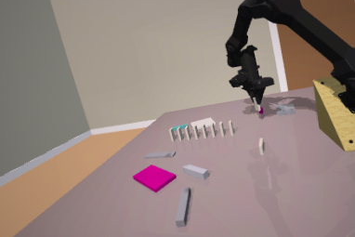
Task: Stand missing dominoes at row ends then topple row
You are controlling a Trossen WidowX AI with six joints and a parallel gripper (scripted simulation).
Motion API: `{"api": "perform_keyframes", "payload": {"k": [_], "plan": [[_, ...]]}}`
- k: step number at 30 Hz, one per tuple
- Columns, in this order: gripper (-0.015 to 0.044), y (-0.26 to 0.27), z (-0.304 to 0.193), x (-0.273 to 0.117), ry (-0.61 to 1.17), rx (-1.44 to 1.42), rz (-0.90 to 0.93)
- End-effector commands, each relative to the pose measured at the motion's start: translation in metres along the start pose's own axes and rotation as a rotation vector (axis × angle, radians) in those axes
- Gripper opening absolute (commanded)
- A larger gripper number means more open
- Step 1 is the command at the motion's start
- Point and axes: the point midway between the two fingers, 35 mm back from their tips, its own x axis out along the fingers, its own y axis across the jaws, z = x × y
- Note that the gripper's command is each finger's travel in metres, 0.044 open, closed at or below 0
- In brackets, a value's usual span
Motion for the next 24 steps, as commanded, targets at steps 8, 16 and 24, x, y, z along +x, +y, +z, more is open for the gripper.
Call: {"api": "perform_keyframes", "payload": {"k": [8, 16, 24], "plan": [[0.0107, 0.006, -0.004, -0.079, 0.001, -0.010, -0.021], [0.0107, 0.023, 0.056, -0.080, -0.007, 0.288, -0.023], [0.0107, 0.044, 0.101, -0.078, -0.015, 0.517, -0.013]]}}
